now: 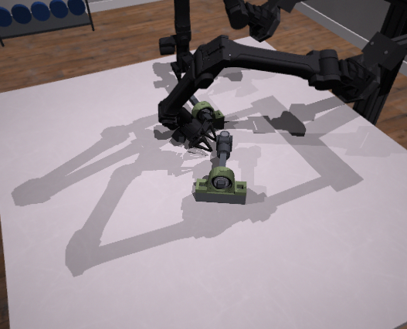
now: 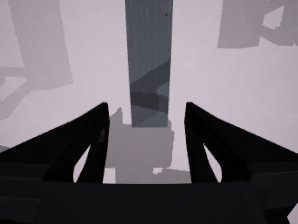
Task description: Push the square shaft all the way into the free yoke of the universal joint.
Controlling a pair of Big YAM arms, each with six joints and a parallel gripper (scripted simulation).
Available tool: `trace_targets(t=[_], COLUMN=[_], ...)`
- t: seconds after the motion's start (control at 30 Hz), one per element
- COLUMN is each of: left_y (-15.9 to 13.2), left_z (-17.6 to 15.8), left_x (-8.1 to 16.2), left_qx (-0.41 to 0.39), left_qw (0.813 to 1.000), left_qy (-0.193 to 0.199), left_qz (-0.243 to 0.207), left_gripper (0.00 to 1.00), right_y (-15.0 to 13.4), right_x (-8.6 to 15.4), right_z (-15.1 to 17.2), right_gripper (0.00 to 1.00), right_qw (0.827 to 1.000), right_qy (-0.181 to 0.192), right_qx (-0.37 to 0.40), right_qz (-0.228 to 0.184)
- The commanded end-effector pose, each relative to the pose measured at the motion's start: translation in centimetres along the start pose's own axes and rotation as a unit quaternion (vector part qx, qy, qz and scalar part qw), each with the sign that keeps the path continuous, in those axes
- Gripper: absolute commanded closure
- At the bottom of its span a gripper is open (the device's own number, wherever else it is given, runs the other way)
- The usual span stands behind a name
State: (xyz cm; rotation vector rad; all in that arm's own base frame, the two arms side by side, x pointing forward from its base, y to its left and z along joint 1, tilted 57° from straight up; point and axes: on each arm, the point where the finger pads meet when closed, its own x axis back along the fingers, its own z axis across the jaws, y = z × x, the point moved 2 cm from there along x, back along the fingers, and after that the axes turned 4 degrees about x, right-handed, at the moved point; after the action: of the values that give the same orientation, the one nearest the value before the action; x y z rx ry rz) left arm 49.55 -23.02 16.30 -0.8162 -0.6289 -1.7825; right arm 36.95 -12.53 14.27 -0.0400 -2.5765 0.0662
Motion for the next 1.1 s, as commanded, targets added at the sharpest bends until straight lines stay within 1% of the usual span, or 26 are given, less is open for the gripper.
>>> trace_targets(t=[0.0, 0.03, 0.1, 0.17, 0.23, 0.37, 0.4, 0.5, 0.67, 0.77, 0.87, 0.97, 1.07], left_y=[-0.4, -0.6, -0.5, -0.2, -0.3, -0.3, -0.6, -0.1, -0.3, -0.4, -0.4, -0.3, -0.4], left_z=[-1.4, -1.7, -1.0, -0.4, -0.4, -0.4, 1.1, 1.1, 0.7, 0.0, -0.1, 0.7, 0.5], left_x=[0.5, 0.4, -0.2, 0.6, 0.6, 0.6, 0.5, 0.0, -1.6, -1.5, -1.6, -2.8, -3.4], left_qx=[-0.062, -0.067, -0.052, -0.039, -0.039, -0.039, -0.037, -0.030, -0.037, -0.045, -0.045, -0.038, -0.040], left_qw=[0.998, 0.997, 0.998, 0.999, 0.999, 0.999, 0.999, 0.999, 0.999, 0.999, 0.999, 0.999, 0.999], left_qy=[0.005, 0.006, 0.007, 0.003, 0.003, 0.003, 0.003, 0.001, 0.003, 0.003, 0.003, 0.004, 0.005], left_qz=[0.018, 0.023, 0.029, 0.016, 0.016, 0.016, 0.021, 0.012, 0.021, 0.016, 0.016, 0.022, 0.024], left_gripper=[0.25, 0.25, 0.25, 0.25, 0.25, 0.25, 0.25, 0.25, 0.25, 0.25, 0.25, 0.25, 0.25], right_y=[-0.8, -0.8, -0.8, -0.8, -0.9, -0.5, -0.5, -0.5, -0.2, -0.2, -0.2, -0.2, -0.2], right_x=[0.3, 0.3, 0.3, 0.3, -0.1, -0.5, -0.7, -1.2, -2.0, -2.4, -2.6, -3.0, -3.5], right_z=[-0.4, -0.4, -0.4, -0.4, 0.0, -0.1, -0.1, -0.2, -0.3, -0.3, -0.3, -0.3, -0.3], right_gripper=[0.53, 0.53, 0.53, 0.53, 0.53, 0.53, 0.53, 0.53, 0.53, 0.53, 0.53, 0.53, 0.53], right_qw=[1.000, 1.000, 1.000, 1.000, 1.000, 1.000, 1.000, 1.000, 1.000, 1.000, 1.000, 1.000, 1.000], right_qy=[-0.010, -0.010, -0.010, -0.010, -0.003, -0.003, -0.003, -0.003, -0.003, -0.003, -0.003, -0.003, -0.003], right_qx=[0.006, 0.005, 0.005, 0.005, 0.008, 0.006, 0.006, 0.007, 0.009, 0.005, 0.004, 0.004, 0.004], right_qz=[0.011, 0.011, 0.011, 0.011, 0.009, 0.005, 0.005, 0.004, 0.000, 0.000, 0.000, 0.000, 0.000])
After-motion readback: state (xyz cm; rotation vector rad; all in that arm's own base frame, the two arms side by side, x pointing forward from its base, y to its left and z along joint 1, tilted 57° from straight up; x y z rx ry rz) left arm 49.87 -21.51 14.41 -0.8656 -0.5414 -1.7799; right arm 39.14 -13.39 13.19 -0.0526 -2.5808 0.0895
